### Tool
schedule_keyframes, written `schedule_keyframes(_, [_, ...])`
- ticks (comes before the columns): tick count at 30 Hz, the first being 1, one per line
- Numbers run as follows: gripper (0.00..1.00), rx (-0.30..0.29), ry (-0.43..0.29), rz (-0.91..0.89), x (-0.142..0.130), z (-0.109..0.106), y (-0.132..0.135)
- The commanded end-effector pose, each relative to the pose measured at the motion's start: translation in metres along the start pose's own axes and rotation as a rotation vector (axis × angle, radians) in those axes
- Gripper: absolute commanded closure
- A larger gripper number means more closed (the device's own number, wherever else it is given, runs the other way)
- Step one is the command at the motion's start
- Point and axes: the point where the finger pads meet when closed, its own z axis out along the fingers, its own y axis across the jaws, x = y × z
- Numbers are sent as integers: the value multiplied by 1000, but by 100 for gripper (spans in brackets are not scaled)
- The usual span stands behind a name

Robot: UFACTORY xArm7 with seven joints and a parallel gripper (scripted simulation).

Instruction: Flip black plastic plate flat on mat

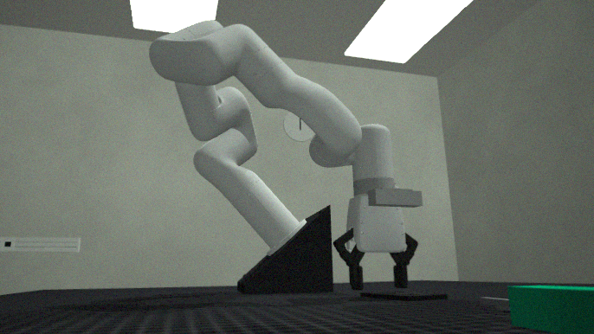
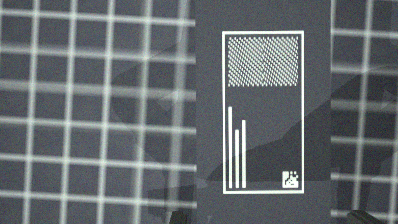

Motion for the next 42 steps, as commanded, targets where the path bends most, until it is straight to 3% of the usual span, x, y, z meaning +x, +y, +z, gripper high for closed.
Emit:
schedule_keyframes(1, [5, 2, 3, 0, 1, -1, -1])
schedule_keyframes(42, [5, 2, 3, 0, 1, 3, -1])
